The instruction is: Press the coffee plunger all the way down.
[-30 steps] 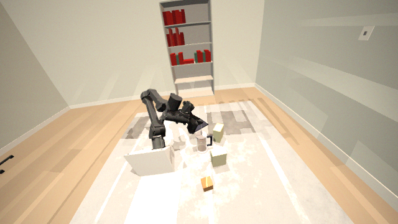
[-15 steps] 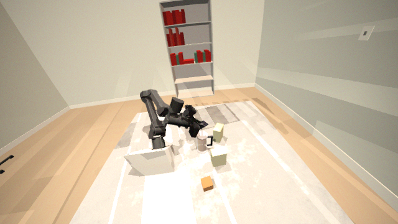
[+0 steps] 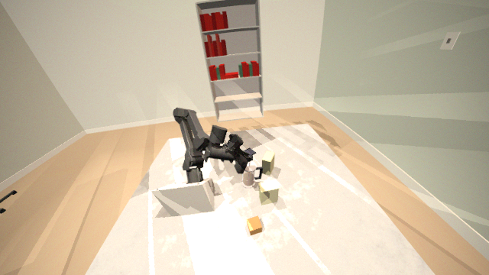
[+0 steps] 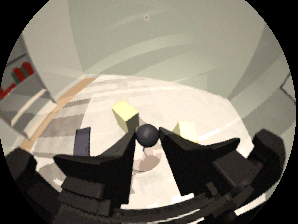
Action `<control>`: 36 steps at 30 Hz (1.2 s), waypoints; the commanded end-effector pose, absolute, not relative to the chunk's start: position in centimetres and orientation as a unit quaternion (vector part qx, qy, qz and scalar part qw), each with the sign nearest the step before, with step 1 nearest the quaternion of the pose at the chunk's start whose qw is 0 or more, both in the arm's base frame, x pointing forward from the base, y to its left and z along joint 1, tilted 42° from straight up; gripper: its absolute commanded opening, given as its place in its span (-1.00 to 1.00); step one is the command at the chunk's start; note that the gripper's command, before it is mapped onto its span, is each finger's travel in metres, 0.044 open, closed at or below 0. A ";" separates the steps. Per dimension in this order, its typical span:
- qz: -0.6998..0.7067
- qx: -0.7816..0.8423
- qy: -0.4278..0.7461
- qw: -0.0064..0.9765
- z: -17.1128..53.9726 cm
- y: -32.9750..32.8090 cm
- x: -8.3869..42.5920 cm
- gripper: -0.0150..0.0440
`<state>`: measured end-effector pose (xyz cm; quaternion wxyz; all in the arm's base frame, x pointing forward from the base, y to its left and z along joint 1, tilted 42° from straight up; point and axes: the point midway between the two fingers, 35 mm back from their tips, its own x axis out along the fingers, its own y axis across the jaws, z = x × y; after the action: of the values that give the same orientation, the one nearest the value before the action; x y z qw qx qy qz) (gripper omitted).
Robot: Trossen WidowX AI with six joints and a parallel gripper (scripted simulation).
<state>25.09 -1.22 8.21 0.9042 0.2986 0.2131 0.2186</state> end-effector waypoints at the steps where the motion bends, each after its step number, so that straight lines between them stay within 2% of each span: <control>1: 0.214 0.310 0.224 0.899 6.7 -0.2 24.7 -0.09; 36: 0.215 0.312 0.213 0.901 6.1 0.6 25.8 -0.09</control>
<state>25.79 0.42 6.34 0.9040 0.3070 0.2069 0.2137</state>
